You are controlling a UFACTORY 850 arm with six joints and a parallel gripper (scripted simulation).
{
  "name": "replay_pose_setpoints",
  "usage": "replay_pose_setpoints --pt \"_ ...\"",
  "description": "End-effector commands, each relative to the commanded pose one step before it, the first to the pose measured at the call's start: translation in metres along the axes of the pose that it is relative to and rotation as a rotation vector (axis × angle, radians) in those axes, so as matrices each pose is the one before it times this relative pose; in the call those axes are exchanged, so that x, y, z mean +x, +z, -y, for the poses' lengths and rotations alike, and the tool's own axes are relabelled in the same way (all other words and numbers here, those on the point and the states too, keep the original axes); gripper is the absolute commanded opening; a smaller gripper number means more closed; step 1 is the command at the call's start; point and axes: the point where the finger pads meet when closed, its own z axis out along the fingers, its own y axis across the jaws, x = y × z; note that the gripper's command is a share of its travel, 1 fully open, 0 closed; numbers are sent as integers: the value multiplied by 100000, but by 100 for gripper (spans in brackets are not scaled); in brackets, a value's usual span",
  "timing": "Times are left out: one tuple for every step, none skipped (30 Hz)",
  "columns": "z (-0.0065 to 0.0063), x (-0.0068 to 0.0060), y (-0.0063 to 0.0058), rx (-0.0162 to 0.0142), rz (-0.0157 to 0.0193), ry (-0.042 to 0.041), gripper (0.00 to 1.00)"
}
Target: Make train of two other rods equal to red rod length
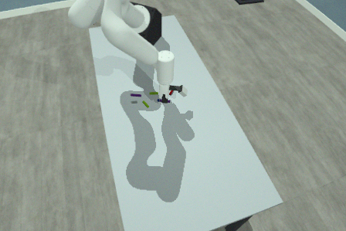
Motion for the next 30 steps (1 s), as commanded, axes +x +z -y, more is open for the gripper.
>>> replay_pose_setpoints --pt "-40 35 -36 -72 -72 24 4" --pt "0 0 0 0 0 0 4" --pt "0 0 0 0 0 0 4" --pt "0 0 0 0 0 0 4" --pt "0 0 0 0 0 0 4" --pt "0 0 0 0 0 0 4" --pt "0 0 0 0 0 0 4" --pt "0 0 0 0 0 0 4" --pt "0 0 0 0 0 0 4" --pt "0 0 0 0 0 0 4" --pt "0 0 0 0 0 0 4" --pt "0 0 0 0 0 0 4" --pt "0 0 0 0 0 0 4" --pt "0 0 0 0 0 0 4" --pt "0 0 0 0 0 0 4" --pt "0 0 0 0 0 0 4" --pt "0 0 0 0 0 0 4" --pt "0 0 0 0 0 0 4" --pt "0 0 0 0 0 0 4" --pt "0 0 0 0 0 0 4" --pt "0 0 0 0 0 0 4" --pt "0 0 0 0 0 0 4" --pt "0 0 0 0 0 0 8" --pt "0 0 0 0 0 0 8" --pt "0 0 0 0 0 0 8" --pt "0 0 0 0 0 0 12" --pt "0 0 0 0 0 0 12" --pt "0 0 0 0 0 0 12" --pt "0 0 0 0 0 0 16" --pt "0 0 0 0 0 0 16"
